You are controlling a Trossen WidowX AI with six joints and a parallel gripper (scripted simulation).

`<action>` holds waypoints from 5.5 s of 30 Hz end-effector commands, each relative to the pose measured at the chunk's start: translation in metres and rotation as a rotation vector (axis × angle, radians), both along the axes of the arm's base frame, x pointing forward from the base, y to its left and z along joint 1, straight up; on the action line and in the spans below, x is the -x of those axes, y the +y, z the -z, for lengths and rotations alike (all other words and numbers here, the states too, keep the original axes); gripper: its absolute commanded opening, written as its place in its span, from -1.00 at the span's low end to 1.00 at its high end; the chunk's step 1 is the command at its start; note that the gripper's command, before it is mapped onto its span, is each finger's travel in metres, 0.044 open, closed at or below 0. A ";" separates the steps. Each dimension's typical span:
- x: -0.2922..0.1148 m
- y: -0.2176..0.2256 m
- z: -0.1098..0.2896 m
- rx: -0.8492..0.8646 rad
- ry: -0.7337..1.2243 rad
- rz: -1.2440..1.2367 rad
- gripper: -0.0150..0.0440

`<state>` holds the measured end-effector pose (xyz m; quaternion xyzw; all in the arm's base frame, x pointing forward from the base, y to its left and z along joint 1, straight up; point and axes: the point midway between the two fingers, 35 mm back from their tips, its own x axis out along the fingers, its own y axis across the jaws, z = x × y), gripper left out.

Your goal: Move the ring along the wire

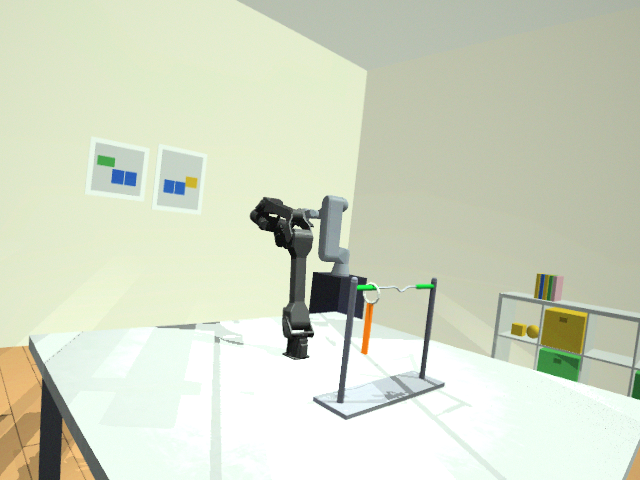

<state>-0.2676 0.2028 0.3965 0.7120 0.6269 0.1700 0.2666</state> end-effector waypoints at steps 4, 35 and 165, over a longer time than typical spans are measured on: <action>-0.016 0.018 0.008 0.029 0.070 0.065 0.51; -0.239 0.113 0.098 0.031 0.992 0.816 0.05; -0.527 -0.290 0.239 -2.920 2.345 -0.457 0.05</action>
